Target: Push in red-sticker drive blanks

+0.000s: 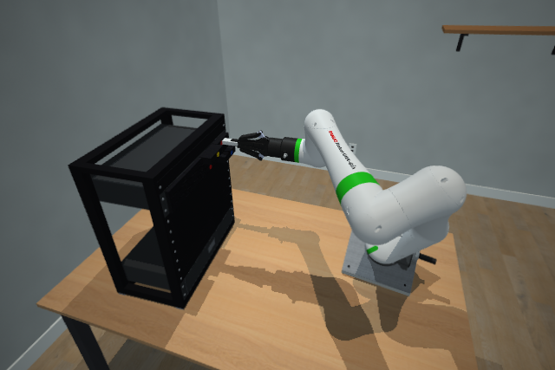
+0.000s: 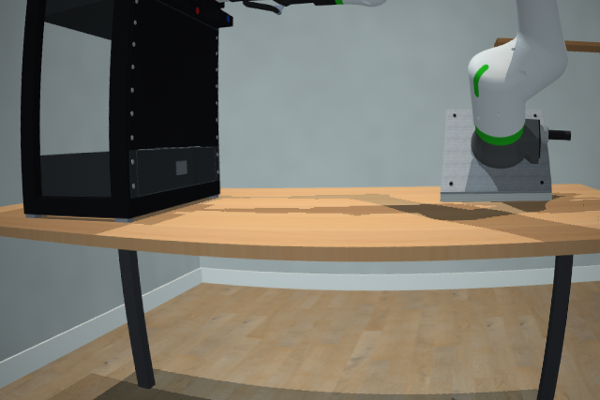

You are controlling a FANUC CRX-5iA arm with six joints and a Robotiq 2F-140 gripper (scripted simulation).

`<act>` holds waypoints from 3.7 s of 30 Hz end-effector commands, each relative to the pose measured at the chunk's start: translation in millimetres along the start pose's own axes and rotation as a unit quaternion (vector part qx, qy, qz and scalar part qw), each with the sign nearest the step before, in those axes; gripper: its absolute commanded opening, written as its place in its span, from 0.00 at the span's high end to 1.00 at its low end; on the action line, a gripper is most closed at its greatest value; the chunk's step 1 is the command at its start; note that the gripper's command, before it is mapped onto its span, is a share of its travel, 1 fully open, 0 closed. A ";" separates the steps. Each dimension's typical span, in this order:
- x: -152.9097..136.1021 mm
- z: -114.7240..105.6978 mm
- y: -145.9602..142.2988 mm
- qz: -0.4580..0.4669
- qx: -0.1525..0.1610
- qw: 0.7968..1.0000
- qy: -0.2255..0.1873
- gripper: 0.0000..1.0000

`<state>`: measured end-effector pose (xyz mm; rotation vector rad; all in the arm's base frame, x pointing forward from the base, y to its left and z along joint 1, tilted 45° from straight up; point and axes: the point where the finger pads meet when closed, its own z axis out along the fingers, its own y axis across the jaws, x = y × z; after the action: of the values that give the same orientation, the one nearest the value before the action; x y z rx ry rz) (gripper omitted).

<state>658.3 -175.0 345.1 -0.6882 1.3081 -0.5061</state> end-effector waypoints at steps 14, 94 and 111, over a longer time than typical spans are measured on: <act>0.0 2.5 0.0 0.000 0.000 1.000 0.000 1.00; 0.1 9.6 0.0 0.000 0.000 1.000 0.000 1.00; 0.1 -57.8 0.0 0.000 0.000 1.000 0.000 1.00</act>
<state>613.2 -182.8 339.6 -0.6883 1.3084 -0.5061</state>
